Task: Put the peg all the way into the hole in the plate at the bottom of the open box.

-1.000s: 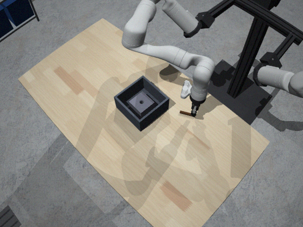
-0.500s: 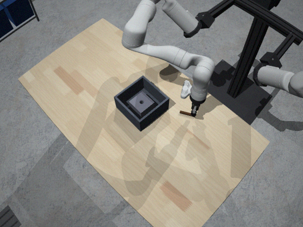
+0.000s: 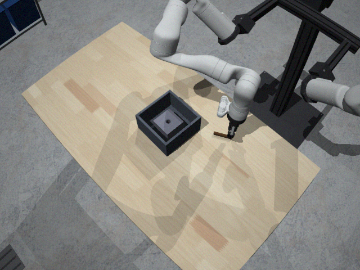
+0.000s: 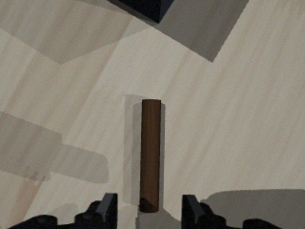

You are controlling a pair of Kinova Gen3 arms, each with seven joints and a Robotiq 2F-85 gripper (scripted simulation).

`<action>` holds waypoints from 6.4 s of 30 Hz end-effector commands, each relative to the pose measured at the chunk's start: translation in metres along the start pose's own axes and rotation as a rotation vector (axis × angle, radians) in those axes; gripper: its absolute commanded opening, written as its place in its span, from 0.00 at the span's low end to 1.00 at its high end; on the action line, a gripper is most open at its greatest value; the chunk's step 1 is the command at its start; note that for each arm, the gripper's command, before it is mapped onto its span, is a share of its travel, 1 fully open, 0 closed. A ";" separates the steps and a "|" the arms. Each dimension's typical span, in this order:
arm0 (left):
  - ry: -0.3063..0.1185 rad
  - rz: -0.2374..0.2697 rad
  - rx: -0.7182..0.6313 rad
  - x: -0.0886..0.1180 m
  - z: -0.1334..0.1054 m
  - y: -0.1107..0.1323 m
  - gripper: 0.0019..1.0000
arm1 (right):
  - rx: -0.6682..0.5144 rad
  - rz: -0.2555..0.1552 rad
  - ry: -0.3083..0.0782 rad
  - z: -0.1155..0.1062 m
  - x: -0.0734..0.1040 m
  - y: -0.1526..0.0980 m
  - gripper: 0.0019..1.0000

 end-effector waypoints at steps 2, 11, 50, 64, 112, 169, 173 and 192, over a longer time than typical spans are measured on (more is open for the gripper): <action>-0.001 0.000 0.001 0.000 0.000 0.000 1.00 | 0.000 -0.007 0.076 -0.008 0.001 -0.002 0.47; -0.001 0.000 0.001 0.000 0.000 0.000 1.00 | 0.000 -0.017 0.171 -0.017 0.000 -0.003 0.47; -0.001 0.000 0.001 0.000 0.000 0.000 1.00 | 0.000 -0.020 0.201 -0.022 -0.035 -0.003 0.47; -0.001 0.000 0.001 0.000 0.000 0.000 1.00 | 0.000 -0.020 0.201 -0.023 -0.041 -0.003 0.10; -0.001 0.000 0.001 0.000 0.000 0.000 1.00 | 0.000 -0.020 0.201 -0.020 0.009 -0.003 0.10; -0.001 0.000 0.001 0.000 0.000 0.000 1.00 | -0.134 -0.041 0.198 -0.016 0.057 -0.006 0.10; -0.001 0.000 0.001 0.000 0.000 0.000 1.00 | -0.179 -0.049 0.197 -0.016 0.057 -0.007 0.10; -0.001 0.000 0.001 0.000 0.000 0.000 1.00 | -0.438 -0.090 0.189 -0.013 0.056 -0.013 0.10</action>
Point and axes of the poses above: on each arm, the point where the finger pads meet when closed, its own x axis back along the fingers, its own y axis across the jaws, z = x × y, the point moved 10 cm from there along x, back along the fingers, and after that the axes turned 6 degrees about x, right-handed, at the moved point
